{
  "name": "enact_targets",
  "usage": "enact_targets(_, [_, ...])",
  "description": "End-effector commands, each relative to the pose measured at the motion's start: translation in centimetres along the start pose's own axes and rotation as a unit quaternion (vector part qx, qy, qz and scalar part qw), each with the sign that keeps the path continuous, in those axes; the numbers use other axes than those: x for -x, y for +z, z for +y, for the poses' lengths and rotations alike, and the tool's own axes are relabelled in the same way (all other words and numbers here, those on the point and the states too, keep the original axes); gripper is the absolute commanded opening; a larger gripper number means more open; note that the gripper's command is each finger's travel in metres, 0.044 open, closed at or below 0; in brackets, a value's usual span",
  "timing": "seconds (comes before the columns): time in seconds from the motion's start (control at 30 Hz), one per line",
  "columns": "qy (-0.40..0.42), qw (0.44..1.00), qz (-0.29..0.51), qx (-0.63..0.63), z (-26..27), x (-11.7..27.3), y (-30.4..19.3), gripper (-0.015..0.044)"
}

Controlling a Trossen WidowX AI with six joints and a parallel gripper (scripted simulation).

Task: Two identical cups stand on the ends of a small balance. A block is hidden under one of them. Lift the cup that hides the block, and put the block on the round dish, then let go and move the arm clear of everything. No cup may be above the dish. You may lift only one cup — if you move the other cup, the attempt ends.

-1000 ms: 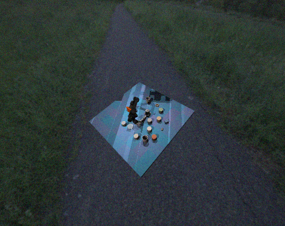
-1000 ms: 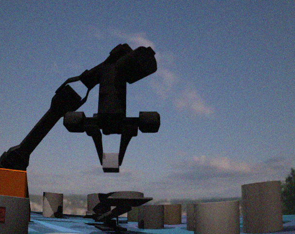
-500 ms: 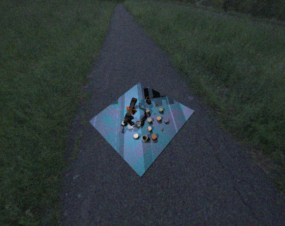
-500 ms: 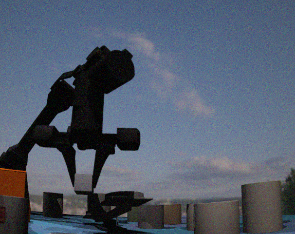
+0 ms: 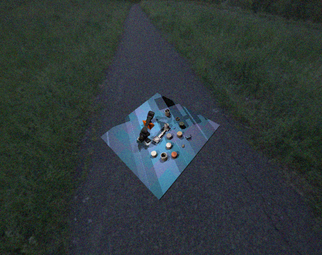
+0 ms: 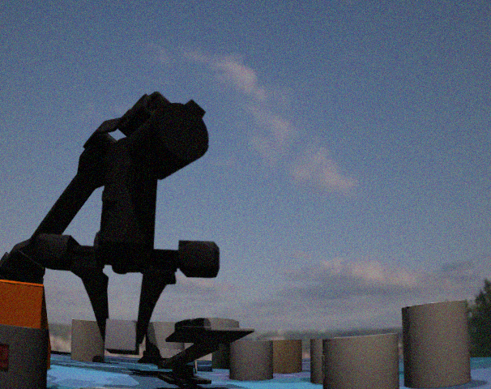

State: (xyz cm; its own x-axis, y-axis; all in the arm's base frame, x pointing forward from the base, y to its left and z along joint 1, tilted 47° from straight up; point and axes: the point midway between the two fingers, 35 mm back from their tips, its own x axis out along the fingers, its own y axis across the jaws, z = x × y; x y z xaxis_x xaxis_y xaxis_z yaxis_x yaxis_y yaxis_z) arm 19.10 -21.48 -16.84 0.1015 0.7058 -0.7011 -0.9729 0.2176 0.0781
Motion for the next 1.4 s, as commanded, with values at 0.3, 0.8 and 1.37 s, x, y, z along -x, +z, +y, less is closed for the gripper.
enact_targets(0.3, [0.003,1.0,-0.006,-0.002,0.2,-2.9,0.3,0.0])
enact_targets(0.8, [0.003,1.0,-0.004,-0.001,0.2,-4.1,0.2,0.0079])
enact_targets(1.37, [0.003,1.0,-0.005,-0.002,0.1,-0.1,0.1,0.044])
